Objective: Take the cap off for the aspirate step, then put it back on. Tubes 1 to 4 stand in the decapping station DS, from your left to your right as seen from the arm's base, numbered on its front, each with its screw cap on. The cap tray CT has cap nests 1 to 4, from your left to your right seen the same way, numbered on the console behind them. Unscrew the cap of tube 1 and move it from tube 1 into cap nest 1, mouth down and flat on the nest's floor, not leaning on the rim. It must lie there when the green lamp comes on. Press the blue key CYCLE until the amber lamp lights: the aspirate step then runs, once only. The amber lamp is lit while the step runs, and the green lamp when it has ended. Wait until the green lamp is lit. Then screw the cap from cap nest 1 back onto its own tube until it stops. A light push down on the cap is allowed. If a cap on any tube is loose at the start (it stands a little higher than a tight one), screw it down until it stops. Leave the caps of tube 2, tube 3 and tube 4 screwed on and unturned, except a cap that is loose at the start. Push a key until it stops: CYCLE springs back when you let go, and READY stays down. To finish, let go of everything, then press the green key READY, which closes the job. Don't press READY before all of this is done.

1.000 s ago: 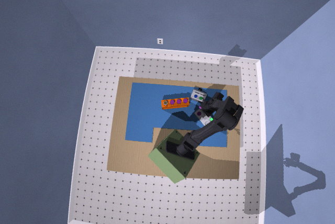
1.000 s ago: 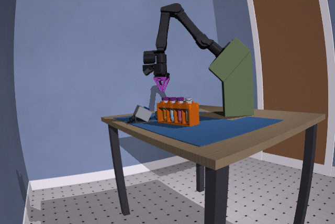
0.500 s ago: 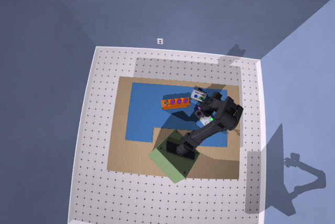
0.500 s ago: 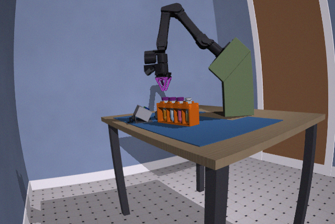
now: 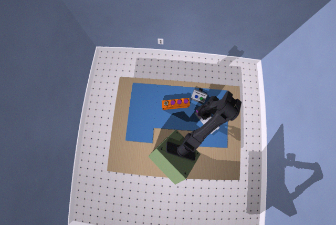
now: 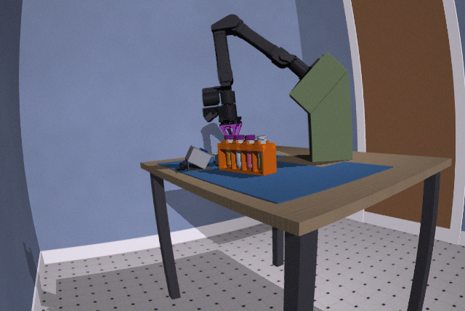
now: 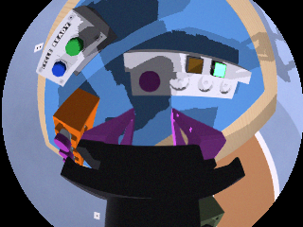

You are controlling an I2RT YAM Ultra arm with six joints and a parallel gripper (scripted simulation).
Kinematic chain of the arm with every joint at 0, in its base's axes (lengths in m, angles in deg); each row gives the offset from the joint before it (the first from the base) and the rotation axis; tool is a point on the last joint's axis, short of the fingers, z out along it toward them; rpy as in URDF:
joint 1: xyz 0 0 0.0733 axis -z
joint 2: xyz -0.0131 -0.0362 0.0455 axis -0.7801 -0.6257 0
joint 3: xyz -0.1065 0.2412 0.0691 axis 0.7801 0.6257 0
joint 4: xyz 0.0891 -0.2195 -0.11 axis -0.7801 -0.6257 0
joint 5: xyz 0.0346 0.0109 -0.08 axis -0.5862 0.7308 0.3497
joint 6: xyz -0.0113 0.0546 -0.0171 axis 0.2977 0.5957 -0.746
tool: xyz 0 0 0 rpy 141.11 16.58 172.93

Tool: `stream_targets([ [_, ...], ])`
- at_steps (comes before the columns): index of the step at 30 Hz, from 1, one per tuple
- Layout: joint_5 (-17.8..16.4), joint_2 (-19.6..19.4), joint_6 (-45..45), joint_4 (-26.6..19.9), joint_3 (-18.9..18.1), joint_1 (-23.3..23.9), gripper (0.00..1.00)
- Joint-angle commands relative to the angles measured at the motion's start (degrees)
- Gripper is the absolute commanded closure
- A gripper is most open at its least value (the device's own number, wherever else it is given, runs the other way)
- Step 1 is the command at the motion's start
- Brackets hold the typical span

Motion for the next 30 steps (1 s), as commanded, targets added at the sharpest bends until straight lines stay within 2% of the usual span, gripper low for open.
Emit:
stream_targets([
  [1, -0.4, -2.7, -0.5, 4.7, -1.4, 0.2, 0.53],
  [4, -0.7, -6.3, -0.8, 7.1, -2.7, 0.6, 0.53],
  [6, -0.7, -6.3, -0.8, 7.1, -2.7, 0.6, 0.53],
  [12, -1.2, -13.5, -1.3, 10.8, -6.2, 1.2, 0.53],
  [30, -1.2, -14.2, -1.3, 11.2, -6.6, 1.3, 0.53],
])
